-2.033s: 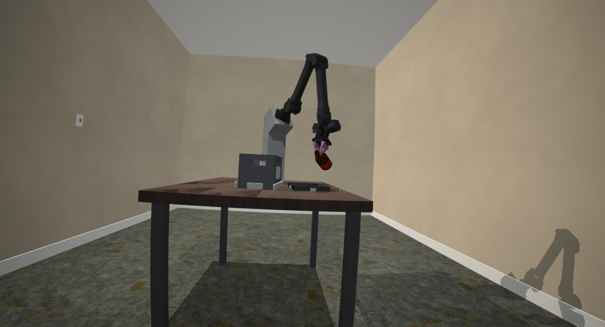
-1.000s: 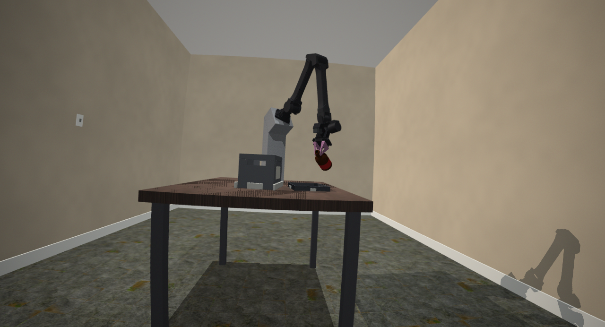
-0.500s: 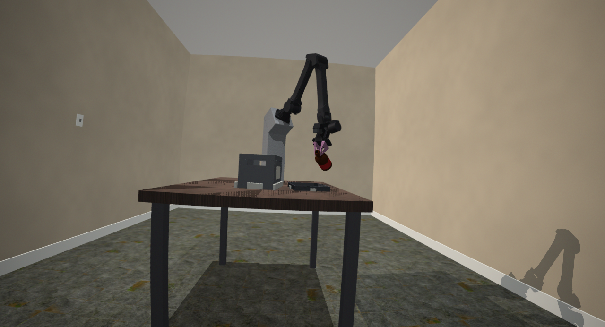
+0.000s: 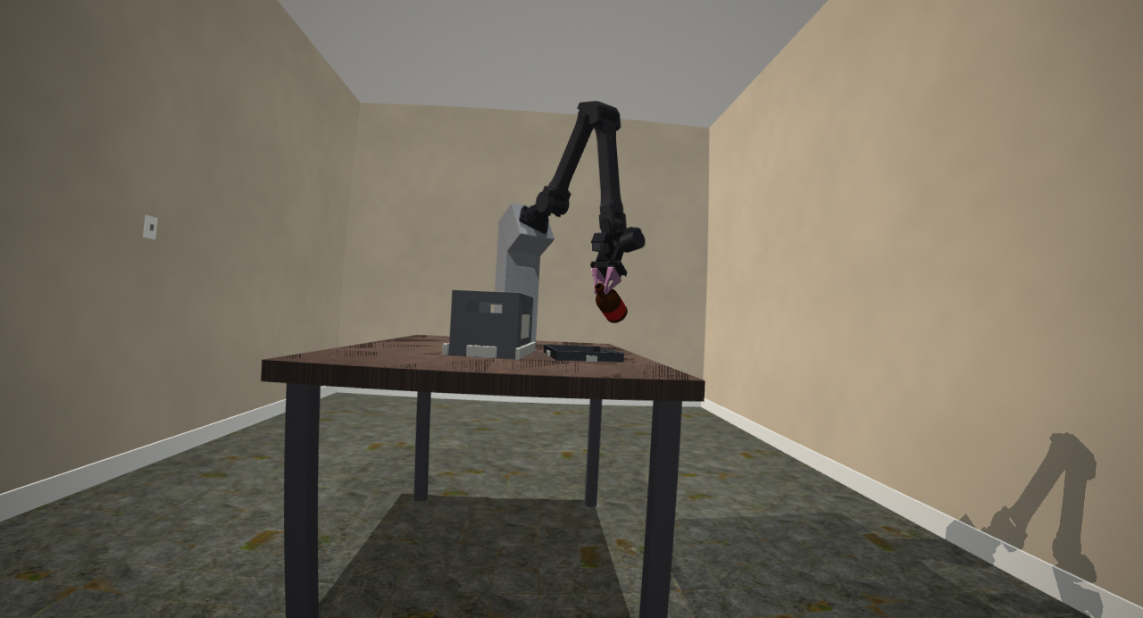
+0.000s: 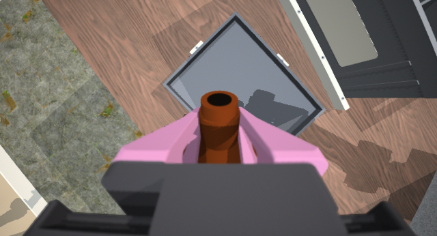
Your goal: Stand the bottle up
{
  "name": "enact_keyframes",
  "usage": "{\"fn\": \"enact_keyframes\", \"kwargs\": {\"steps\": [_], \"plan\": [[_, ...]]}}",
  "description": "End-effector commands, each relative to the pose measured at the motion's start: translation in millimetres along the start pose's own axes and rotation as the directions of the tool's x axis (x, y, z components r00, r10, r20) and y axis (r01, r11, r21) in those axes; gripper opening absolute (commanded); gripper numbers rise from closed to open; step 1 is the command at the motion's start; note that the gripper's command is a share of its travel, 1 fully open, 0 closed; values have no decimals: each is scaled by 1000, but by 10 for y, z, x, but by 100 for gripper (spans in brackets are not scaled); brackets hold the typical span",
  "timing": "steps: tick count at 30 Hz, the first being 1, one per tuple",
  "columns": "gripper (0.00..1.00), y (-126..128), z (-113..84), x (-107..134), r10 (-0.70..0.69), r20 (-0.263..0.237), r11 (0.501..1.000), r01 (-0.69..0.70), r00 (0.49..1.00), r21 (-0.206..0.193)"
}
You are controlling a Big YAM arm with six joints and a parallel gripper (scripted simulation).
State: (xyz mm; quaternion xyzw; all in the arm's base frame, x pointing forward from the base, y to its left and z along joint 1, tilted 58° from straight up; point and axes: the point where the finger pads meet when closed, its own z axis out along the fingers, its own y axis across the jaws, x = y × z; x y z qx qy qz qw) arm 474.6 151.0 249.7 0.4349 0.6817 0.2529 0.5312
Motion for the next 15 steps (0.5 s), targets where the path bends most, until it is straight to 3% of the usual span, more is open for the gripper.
{"fn": "enact_keyframes", "kwargs": {"steps": [1, 14, 15], "plan": [[0, -30, -1, 84, -1, -2, 1000, 1, 1000, -2], [0, -14, -9, 70, -14, 63, 1000, 15, 998, -6], [0, 72, -73, -7, 3, 77, 1000, -1, 997, -27]]}}
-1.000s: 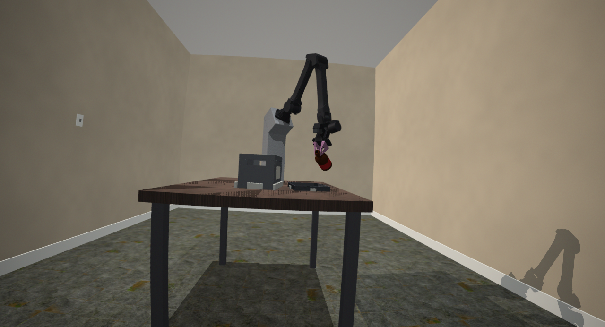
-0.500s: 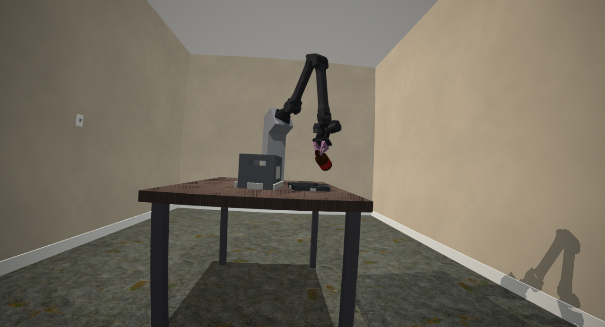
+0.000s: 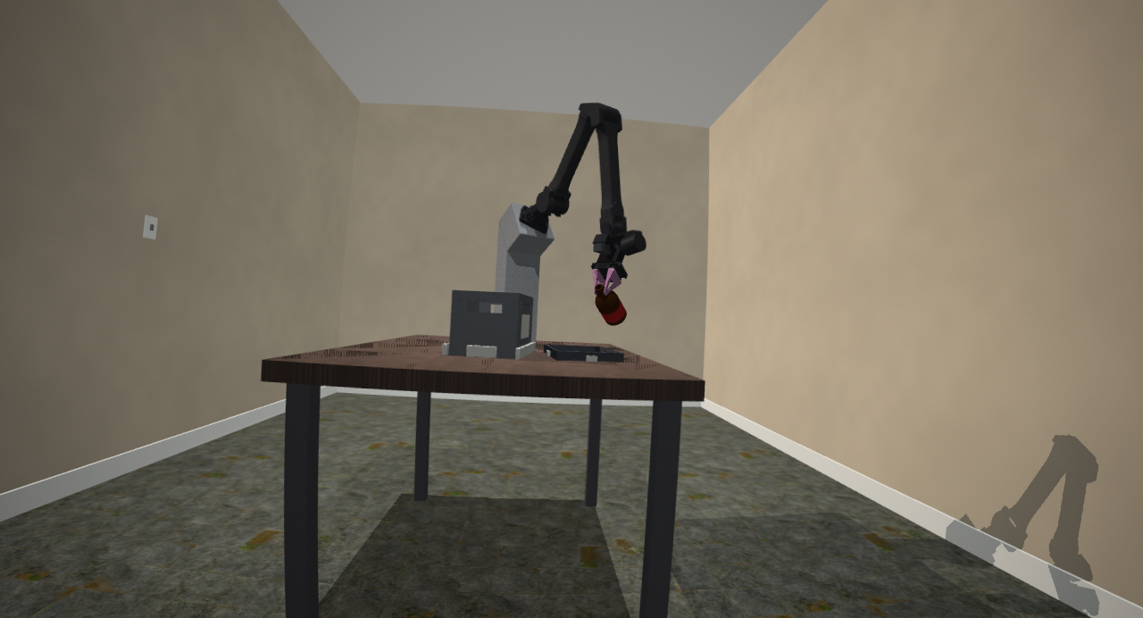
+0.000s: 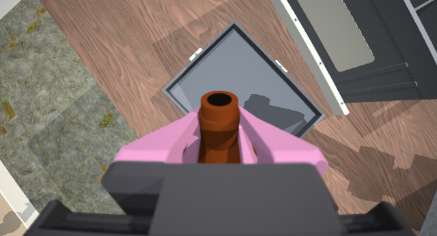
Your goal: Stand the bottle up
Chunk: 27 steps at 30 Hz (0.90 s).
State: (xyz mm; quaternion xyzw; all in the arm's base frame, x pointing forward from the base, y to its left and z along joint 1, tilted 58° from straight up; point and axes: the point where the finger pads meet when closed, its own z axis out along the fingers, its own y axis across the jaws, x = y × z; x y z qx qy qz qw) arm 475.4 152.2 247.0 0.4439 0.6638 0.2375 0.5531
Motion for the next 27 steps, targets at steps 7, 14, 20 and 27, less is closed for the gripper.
{"fn": "enact_keyframes", "kwargs": {"steps": [7, 14, 20, 27], "plan": [[0, 2, -36, 41, -13, 52, 1000, 13, 999, -10], [0, 6, -38, 35, -10, 85, 1000, 11, 996, -9], [0, 59, -81, -22, 4, 97, 1000, -2, 995, -22], [0, 32, -65, -17, -1, 100, 1000, 3, 995, -15]]}}
